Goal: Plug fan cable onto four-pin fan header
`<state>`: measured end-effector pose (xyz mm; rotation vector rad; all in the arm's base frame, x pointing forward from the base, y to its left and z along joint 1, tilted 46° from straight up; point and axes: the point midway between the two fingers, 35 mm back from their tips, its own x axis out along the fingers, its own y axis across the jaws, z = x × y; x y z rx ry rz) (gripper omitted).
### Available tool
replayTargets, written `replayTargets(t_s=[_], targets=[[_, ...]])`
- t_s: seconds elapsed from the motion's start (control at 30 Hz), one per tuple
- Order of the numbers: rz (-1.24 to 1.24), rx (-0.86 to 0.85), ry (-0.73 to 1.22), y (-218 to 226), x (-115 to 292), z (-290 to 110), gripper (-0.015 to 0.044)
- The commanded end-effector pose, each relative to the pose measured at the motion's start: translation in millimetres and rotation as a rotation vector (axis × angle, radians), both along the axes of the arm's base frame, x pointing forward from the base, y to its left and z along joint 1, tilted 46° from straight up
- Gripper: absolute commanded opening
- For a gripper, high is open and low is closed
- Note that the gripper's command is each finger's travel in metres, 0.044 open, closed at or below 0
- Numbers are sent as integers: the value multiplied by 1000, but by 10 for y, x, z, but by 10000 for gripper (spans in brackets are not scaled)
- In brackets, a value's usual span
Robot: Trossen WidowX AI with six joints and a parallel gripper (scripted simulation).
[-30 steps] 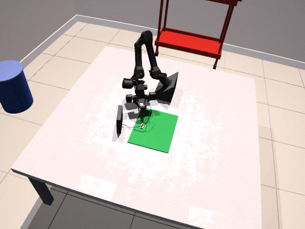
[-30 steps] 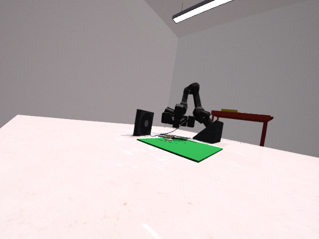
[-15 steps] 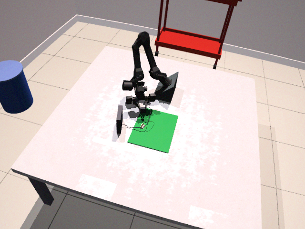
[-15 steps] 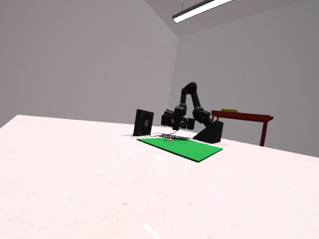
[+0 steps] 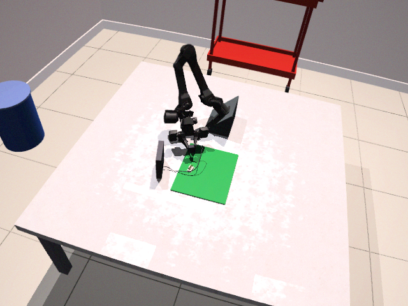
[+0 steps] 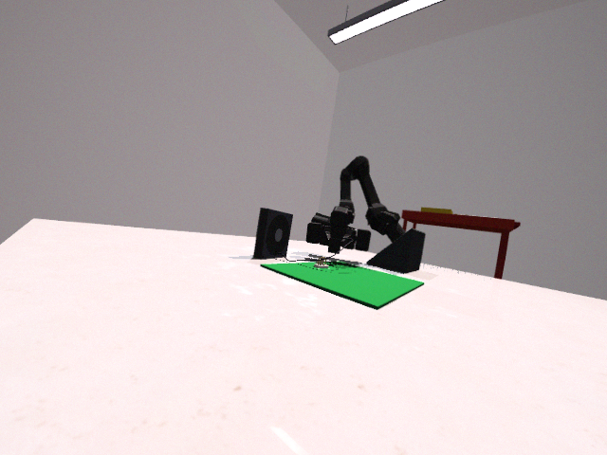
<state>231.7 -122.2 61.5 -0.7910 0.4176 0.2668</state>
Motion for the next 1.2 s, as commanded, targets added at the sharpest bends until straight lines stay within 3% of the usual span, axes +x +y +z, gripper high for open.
replayTargets(t_s=[0.0, 1.17], targets=[[4, -3, -3, -27, 1, -17, 0], [0, 3, 3, -183, -31, -198, 0]])
